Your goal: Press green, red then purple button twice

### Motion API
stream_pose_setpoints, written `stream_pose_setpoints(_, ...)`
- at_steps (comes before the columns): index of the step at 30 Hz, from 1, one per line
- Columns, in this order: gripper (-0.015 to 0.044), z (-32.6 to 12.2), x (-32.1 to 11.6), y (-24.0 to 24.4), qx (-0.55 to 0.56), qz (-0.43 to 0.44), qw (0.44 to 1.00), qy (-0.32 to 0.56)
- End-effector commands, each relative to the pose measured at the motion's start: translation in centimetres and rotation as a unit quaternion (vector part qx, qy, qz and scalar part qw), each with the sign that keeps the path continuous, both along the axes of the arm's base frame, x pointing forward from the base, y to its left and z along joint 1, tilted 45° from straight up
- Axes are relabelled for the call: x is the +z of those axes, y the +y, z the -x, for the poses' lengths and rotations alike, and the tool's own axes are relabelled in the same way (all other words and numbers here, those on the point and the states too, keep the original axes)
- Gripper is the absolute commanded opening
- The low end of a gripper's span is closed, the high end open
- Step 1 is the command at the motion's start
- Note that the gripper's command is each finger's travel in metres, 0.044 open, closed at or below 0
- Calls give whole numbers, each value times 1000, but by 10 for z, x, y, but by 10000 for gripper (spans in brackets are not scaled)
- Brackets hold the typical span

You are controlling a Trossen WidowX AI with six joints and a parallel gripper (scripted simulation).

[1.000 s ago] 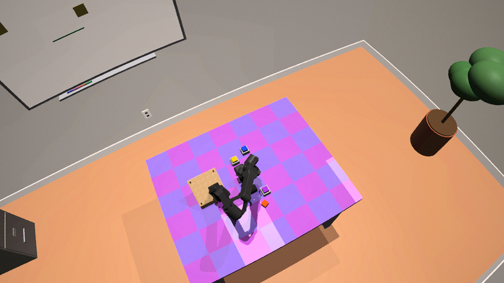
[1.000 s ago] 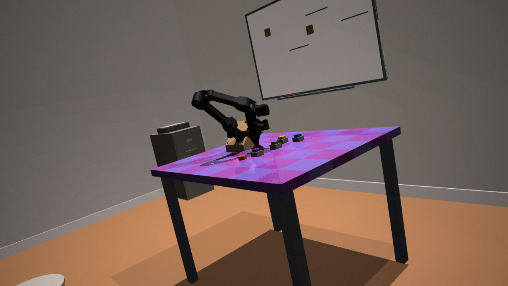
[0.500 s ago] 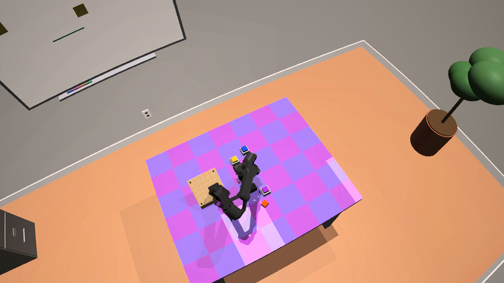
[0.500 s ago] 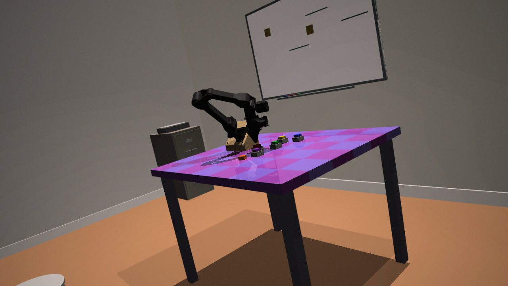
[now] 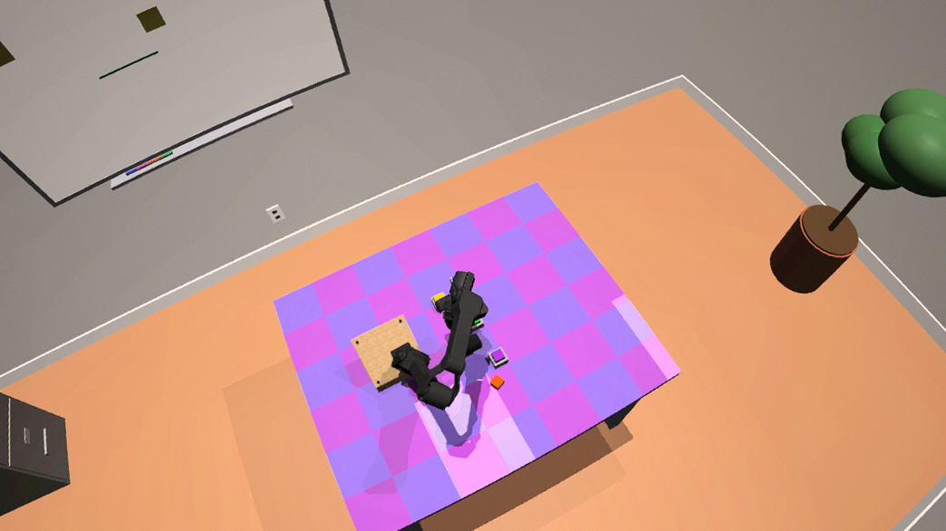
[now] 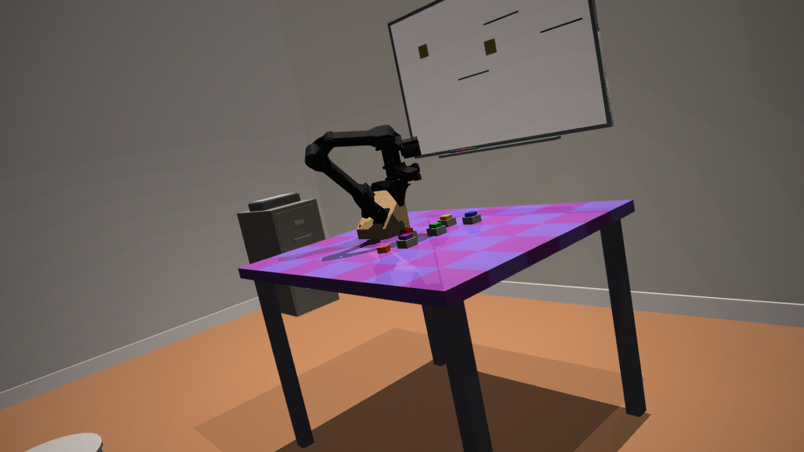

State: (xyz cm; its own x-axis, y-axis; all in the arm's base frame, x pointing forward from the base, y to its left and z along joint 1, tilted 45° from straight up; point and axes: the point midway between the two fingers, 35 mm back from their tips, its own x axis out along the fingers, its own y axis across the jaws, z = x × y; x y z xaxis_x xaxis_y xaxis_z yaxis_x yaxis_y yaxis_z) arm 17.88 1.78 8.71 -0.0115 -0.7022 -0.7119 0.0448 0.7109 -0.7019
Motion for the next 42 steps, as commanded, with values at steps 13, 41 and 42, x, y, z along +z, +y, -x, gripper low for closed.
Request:
stream_pose_setpoints(13,20,-80,63,-57,-4,2,1000,-3)
stream_pose_setpoints(41,20,-79,7,-114,-4,3,1000,-4)
stream_pose_setpoints(42,20,-79,6,-115,-4,3,1000,-4)
